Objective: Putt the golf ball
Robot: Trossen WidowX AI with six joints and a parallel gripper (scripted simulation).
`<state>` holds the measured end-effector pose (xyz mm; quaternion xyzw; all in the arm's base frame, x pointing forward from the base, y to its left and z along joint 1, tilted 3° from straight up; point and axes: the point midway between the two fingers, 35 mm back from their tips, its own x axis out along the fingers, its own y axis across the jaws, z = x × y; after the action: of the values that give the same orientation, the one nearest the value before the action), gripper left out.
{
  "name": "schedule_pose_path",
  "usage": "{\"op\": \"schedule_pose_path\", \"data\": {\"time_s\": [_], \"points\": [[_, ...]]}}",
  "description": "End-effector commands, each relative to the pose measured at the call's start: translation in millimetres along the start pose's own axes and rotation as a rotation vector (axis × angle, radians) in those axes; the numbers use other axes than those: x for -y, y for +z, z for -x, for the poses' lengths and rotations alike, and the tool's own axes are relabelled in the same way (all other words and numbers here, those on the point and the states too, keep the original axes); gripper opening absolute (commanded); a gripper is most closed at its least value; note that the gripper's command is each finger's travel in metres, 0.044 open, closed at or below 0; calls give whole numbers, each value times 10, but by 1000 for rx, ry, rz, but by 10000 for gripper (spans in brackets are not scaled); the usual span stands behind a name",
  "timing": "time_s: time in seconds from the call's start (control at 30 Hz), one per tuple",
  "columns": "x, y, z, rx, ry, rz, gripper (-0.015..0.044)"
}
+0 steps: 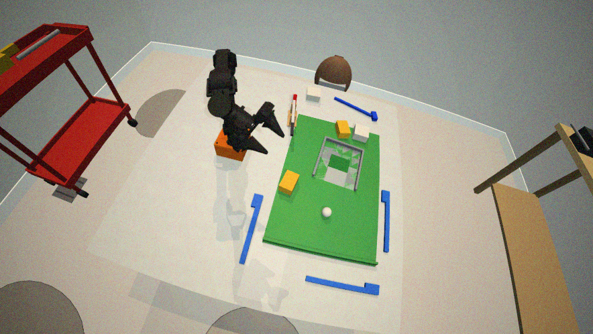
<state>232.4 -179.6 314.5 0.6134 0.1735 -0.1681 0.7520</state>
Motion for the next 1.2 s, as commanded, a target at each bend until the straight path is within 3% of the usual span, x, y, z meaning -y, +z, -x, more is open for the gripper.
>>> {"op": "schedule_pose_path", "data": {"time_s": [0.0, 0.13, 0.3, 0.6, 0.83, 1.07, 1.17], "points": [[66, -285, -387, -142, -38, 224, 440], [135, -722, -756, -310, -52, 496, 440], [208, -1086, -979, -437, -44, 706, 440], [568, -2212, -1368, -823, 70, 1360, 440], [1032, -3143, -1345, -1159, 295, 1921, 440], [1616, -3914, -1043, -1509, 686, 2453, 440], [1714, -4059, -1002, -1575, 807, 2546, 440]]}}
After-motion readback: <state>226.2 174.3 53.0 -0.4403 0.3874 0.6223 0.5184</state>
